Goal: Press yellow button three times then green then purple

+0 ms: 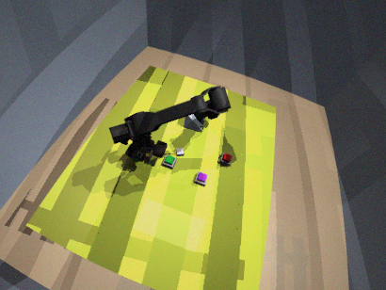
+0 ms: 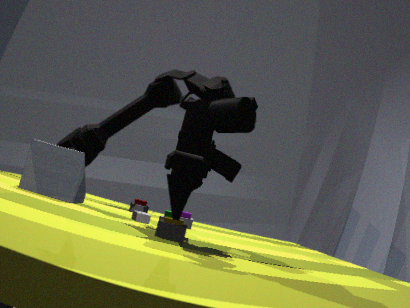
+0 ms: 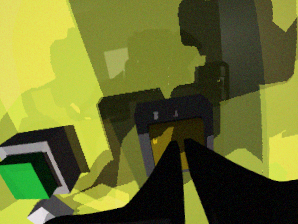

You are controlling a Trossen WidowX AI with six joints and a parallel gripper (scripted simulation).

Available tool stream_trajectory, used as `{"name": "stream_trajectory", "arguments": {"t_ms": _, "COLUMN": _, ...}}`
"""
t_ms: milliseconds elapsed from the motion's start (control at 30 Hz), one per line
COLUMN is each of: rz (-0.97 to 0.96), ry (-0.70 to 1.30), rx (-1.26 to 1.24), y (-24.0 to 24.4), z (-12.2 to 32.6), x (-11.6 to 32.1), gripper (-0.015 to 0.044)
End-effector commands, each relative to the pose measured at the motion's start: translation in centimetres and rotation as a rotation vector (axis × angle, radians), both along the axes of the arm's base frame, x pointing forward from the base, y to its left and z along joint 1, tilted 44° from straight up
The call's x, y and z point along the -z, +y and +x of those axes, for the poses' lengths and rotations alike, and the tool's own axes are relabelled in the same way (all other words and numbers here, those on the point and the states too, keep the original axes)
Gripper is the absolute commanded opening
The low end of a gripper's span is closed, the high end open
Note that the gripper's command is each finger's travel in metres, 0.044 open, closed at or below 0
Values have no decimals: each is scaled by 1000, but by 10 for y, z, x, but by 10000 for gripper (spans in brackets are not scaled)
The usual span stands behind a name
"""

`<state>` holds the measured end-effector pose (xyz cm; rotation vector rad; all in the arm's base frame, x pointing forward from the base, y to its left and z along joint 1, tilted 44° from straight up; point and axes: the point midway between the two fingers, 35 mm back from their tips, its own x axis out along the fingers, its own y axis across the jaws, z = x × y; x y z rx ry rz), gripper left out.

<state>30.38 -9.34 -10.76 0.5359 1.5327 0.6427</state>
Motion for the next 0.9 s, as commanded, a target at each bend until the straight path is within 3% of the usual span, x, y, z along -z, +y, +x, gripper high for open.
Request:
{"name": "stream_trajectory", "arguments": {"t_ms": 0, "rz": 7, "ry": 7, "rx": 4, "y": 3, "z": -2, "x": 2, "gripper": 20}}
{"name": "stream_trajectory", "arguments": {"t_ms": 467, "rz": 7, "ry": 7, "rx": 4, "y": 3, "z": -2, "x": 2, "gripper": 20}}
{"name": "stream_trajectory", "arguments": {"t_ms": 867, "rz": 4, "ry": 8, "rx": 4, "y": -43, "z": 3, "x": -45, "gripper": 20}}
